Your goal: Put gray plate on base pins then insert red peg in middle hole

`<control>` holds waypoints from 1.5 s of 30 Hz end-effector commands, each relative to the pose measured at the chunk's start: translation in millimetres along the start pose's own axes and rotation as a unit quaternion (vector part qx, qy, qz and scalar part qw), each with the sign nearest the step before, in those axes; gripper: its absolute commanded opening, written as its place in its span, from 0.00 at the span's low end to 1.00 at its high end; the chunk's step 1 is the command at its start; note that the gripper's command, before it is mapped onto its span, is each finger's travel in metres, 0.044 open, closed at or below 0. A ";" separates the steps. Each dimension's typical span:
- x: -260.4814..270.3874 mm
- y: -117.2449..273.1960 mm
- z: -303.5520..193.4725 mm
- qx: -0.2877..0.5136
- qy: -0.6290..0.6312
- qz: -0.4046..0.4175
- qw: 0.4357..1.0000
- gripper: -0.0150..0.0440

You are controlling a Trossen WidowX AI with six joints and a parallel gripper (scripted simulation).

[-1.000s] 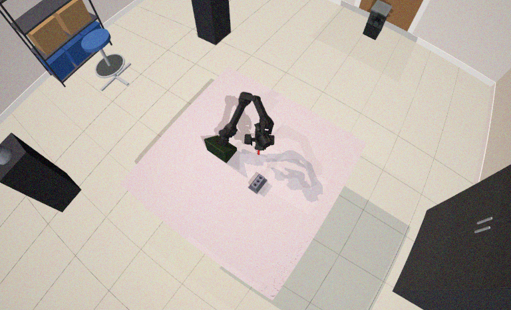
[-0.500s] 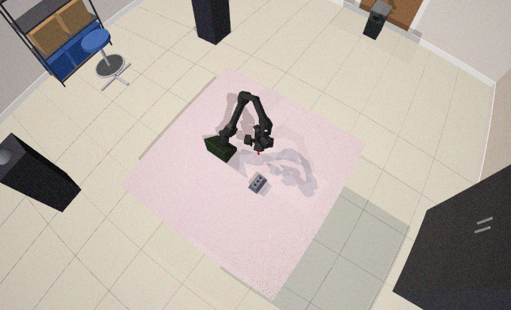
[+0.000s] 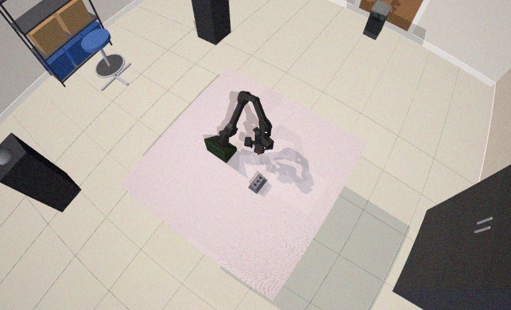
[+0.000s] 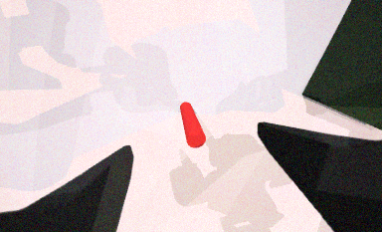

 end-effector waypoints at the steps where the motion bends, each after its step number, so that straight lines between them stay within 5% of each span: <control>1: 0.0 -6.2 -0.2 0.000 -0.001 0.002 1.000 1.00; 24: -0.4 -41.0 -1.5 0.002 -0.001 0.003 1.000 1.00; 40: -0.4 -41.0 -1.5 0.002 -0.001 0.003 1.000 0.29; 45: -0.4 -41.0 -1.5 0.002 -0.001 0.003 1.000 0.25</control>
Point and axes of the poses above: the point midway between the two fingers, 35 mm back from their tips, its own y axis back along the fingers, its own x axis across the jaws, z = x × y, the point moved 10 cm from there along y, back along the fingers, and after that the axes turned 9 degrees about y, right-handed, at the moved point
